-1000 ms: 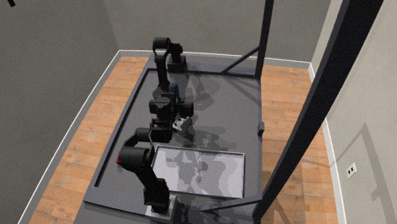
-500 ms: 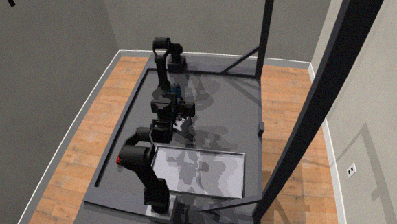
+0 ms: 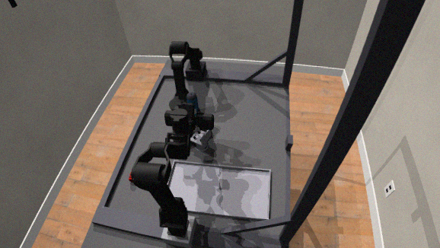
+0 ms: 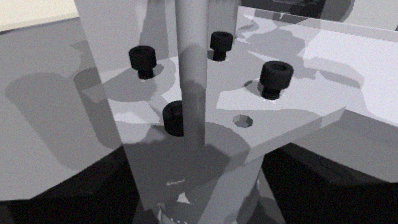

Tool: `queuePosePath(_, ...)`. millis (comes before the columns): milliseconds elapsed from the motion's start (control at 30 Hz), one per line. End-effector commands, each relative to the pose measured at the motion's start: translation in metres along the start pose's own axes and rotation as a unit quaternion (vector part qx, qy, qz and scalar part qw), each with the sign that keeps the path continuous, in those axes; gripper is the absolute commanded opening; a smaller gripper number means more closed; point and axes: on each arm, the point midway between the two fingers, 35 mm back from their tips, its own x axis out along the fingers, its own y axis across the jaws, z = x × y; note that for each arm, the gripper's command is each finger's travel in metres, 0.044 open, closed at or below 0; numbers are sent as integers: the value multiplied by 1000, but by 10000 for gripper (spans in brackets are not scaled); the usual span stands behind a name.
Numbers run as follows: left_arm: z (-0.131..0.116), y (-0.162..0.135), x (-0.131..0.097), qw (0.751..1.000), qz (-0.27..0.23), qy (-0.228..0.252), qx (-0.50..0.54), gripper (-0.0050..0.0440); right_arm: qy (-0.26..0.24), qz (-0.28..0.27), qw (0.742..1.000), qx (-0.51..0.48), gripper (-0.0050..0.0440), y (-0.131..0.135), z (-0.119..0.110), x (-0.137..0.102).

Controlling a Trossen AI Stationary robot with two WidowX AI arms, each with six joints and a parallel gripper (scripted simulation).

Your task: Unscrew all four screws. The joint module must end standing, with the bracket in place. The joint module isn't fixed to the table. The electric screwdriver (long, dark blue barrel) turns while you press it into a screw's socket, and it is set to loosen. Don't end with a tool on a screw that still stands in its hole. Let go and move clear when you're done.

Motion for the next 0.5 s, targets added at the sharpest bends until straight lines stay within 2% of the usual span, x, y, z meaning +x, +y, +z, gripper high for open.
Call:
queuePosePath(0, -7, -6, 3, 1000, -5, 15, 1, 161, -14, -3, 1000, -11, 241, -4, 16, 0)
queuePosePath(200, 5, -7, 6, 1000, -8, 12, -7, 161, -14, -3, 1000, -11, 241, -4, 16, 0)
queuePosePath(233, -9, -7, 4, 1000, -9, 26, -9, 161, -14, -3, 1000, -11, 241, -4, 16, 0)
queuePosePath(467, -6, -1, 2, 1000, -9, 2, -11, 161, -14, -3, 1000, -11, 241, -4, 16, 0)
